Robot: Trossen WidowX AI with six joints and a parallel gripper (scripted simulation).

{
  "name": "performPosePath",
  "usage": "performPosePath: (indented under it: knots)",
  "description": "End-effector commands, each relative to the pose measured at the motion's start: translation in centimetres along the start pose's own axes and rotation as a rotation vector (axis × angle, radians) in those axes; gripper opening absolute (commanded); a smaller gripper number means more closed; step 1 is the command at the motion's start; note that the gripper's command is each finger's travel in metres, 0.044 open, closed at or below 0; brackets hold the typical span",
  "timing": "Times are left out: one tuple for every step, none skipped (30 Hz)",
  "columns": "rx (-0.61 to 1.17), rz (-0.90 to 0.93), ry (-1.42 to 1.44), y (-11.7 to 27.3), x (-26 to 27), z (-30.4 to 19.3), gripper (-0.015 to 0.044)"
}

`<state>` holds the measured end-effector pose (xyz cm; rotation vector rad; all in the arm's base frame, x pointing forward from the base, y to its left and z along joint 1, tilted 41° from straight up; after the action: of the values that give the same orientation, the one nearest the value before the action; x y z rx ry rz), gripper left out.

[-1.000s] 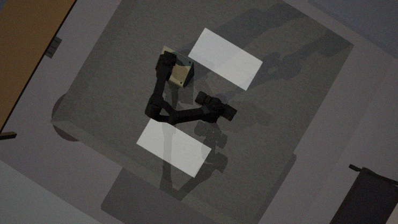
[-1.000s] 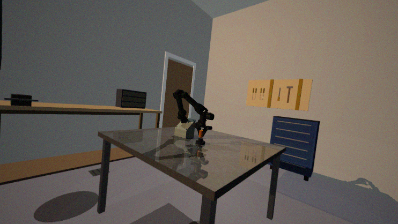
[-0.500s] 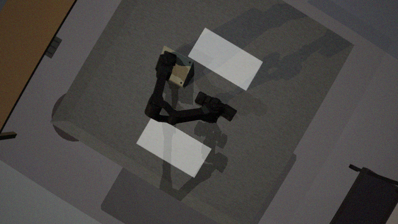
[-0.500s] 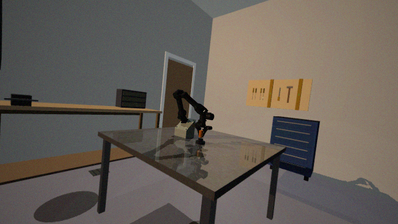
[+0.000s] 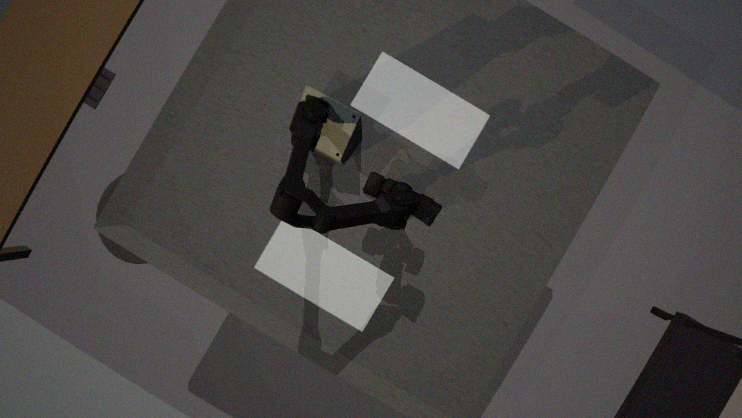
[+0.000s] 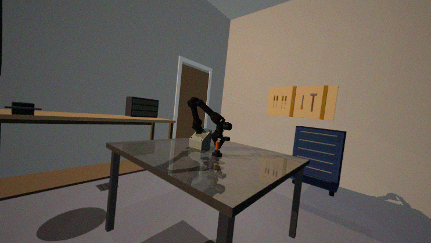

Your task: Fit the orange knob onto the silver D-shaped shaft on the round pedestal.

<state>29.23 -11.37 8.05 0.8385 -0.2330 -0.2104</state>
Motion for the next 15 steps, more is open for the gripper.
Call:
performPosePath:
  knots:
    - [0.006,-0.007,-0.015,-0.29,-0.23,-0.23,0.0000]
    - [0.006,-0.007,-0.024,-0.38,-0.24,-0.24,0.0000]
    - [0.006,-0.007,-0.032,-0.42,-0.25,-0.24,0.0000]
    - [0.006,-0.007,-0.034,-0.34,-0.25,-0.24,0.0000]
    - [0.006,-0.007,-0.040,-0.27,-0.25,-0.24,0.0000]
    - [0.006,-0.007,-0.047,-0.23,-0.25,-0.23,0.0000]
    - [0.006,-0.007,-0.051,-0.30,-0.26,-0.23,0.0000]
    - [0.006,-0.007,-0.062,-0.47,-0.27,-0.21,0.0000]
    - [0.006,-0.007,-0.073,-0.56,-0.28,-0.20,0.0000]
    - [0.006,-0.007,-0.080,-0.62,-0.29,-0.18,0.0000]
    - [0.006,-0.007,-0.087,-0.69,-0.28,-0.16,0.0000]
    - [0.005,-0.007,-0.094,-0.76,-0.27,-0.14,0.0000]
    - [0.005,-0.007,-0.092,-0.83,-0.27,-0.13,0.0000]
    - [0.005,-0.007,-0.087,-0.91,-0.26,-0.12,0.0000]
    - [0.005,-0.007,-0.080,-0.99,-0.26,-0.11,0.0000]
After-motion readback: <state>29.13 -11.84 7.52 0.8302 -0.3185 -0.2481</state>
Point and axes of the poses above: the point midway between the two fingers, 35 mm back from their tips, its own y axis back along the fingers, its own x axis across the jaws, z = x × y, the point moved 7 cm from there along y, back along the fingers, and after that the axes turned 13 degrees about -y, right-handed, at the moved point
